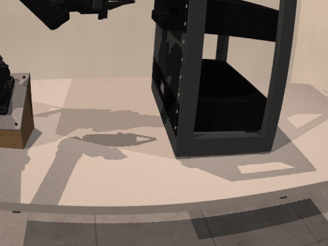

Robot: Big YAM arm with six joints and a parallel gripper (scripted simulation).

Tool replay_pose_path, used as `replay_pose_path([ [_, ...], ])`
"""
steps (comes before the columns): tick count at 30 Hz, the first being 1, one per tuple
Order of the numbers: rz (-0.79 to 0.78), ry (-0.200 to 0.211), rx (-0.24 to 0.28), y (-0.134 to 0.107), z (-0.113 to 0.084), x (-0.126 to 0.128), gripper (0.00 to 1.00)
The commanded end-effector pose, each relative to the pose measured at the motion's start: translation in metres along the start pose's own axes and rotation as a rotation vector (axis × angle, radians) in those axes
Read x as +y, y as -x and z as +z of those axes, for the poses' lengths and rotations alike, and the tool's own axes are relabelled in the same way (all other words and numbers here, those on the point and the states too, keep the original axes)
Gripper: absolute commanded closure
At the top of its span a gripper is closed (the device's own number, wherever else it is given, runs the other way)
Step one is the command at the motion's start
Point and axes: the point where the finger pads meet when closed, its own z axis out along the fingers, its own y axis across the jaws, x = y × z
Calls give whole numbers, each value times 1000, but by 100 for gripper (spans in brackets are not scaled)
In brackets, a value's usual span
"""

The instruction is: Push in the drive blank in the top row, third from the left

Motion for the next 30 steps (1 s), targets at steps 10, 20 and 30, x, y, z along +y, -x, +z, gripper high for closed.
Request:
replay_pose_path([
  [10, 39, 28, -5, -1, -17, 13, 100],
  [20, 16, 12, 7, -10, -95, 12, 100],
  [30, 15, 12, 5, -14, -149, 15, 100],
])
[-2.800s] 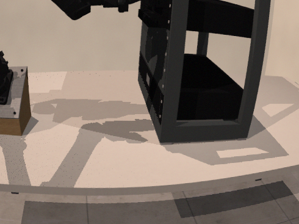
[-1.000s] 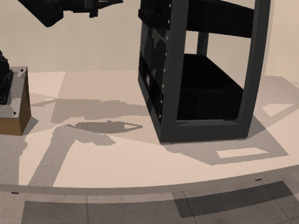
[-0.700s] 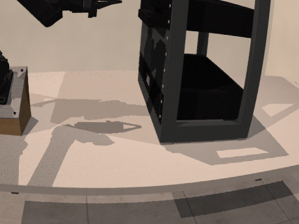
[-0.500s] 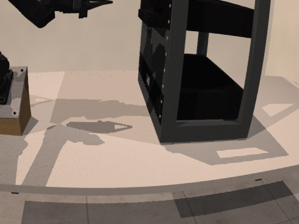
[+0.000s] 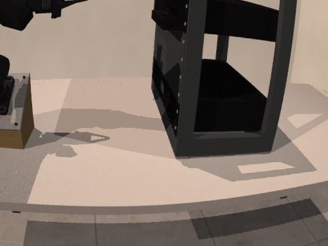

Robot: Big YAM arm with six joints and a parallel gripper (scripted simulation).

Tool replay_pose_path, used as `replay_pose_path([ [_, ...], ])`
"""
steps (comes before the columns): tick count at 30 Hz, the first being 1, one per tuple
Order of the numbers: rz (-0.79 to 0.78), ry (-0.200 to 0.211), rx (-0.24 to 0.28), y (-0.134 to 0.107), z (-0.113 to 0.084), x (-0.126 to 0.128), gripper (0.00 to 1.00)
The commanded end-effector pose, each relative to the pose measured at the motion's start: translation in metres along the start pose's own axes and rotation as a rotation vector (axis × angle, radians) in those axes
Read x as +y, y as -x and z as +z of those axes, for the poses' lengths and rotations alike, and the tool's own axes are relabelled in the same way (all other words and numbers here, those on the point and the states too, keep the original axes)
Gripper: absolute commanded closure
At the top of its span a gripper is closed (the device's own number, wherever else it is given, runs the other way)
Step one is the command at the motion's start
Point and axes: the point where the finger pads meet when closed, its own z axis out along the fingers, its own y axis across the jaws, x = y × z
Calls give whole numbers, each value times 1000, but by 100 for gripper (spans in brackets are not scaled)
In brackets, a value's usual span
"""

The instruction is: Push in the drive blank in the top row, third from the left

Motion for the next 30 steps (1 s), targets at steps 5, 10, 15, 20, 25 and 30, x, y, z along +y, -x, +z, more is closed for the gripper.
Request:
replay_pose_path([
  [5, 42, 21, 22, -8, -27, 17, 100],
  [10, 36, 15, 17, -6, -27, 13, 100],
  [15, 33, 13, 17, -7, -27, 12, 100],
  [20, 33, 13, 17, -7, -27, 12, 100],
  [25, 33, 13, 17, -7, -27, 12, 100],
  [30, 34, 14, 17, -7, -27, 12, 100],
])
